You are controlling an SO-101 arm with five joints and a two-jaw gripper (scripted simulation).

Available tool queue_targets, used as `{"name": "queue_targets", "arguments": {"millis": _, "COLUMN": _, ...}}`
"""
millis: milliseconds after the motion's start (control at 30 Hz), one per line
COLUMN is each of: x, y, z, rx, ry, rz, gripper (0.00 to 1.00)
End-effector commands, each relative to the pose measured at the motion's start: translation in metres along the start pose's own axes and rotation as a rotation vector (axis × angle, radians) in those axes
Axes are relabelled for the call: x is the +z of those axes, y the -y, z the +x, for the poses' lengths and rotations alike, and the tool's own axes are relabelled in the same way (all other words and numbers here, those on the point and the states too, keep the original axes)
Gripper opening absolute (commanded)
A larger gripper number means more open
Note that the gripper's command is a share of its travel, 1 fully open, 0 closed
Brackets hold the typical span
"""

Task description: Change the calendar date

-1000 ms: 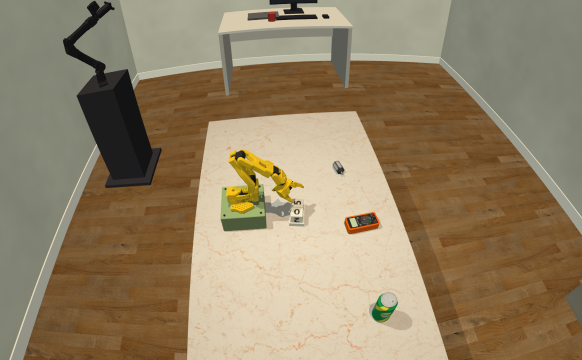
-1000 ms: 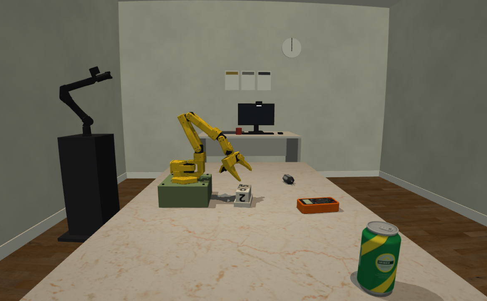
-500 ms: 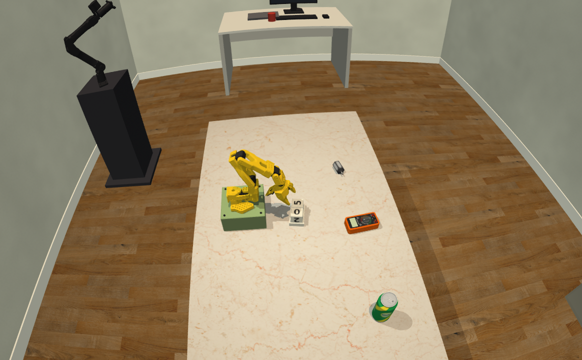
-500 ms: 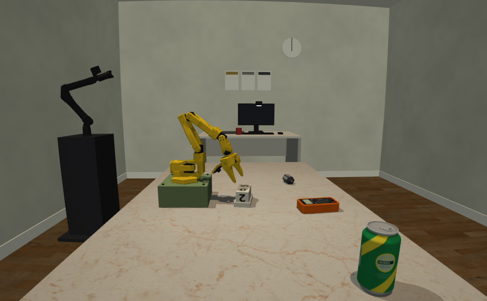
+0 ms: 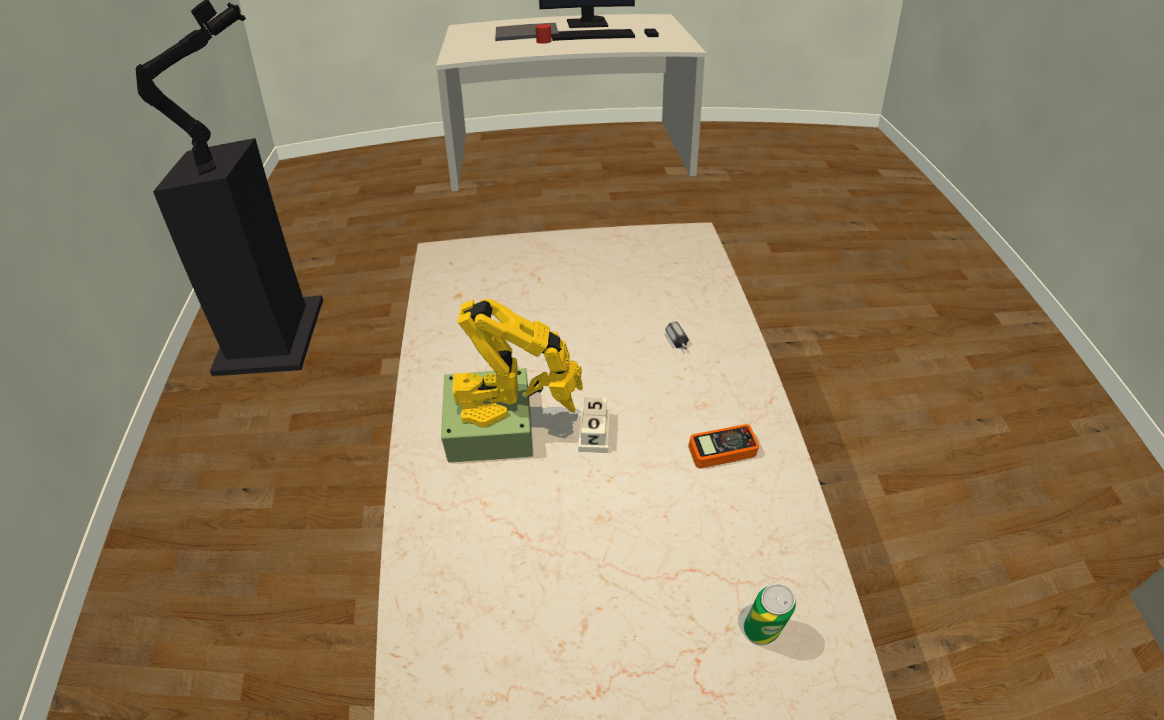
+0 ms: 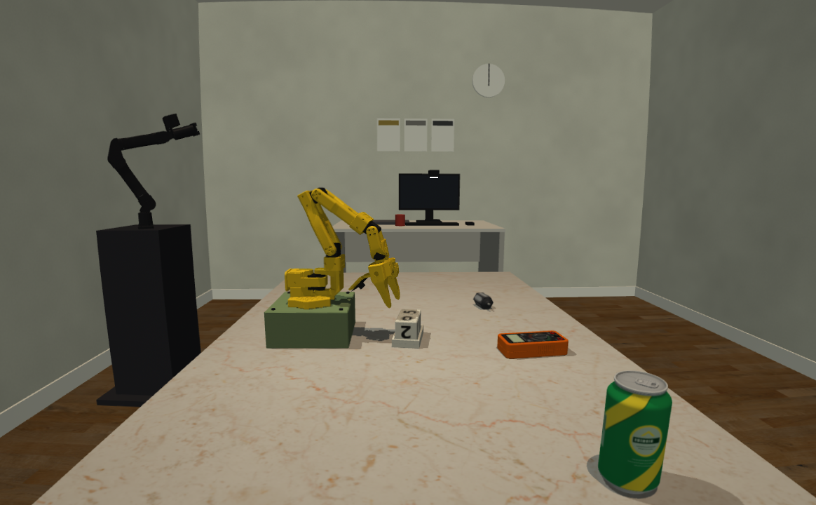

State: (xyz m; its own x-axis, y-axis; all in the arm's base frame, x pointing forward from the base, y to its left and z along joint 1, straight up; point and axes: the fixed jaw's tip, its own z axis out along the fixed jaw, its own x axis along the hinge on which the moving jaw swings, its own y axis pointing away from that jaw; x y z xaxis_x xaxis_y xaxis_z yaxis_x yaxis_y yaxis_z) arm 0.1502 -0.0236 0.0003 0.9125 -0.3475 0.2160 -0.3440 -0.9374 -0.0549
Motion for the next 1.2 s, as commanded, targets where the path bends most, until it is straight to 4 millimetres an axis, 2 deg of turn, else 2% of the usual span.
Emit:
{"name": "queue_targets", "arguments": {"millis": 0, "x": -0.0005, "y": -0.0015, "z": -0.0001, "rx": -0.017, "ry": 0.012, "rz": -0.004, "gripper": 0.31}}
{"name": "queue_targets", "arguments": {"millis": 1167, "x": -0.0007, "y": -0.0037, "z": -0.0012, "rx": -0.045, "ry": 0.031, "rz": -0.01, "gripper": 0.3}}
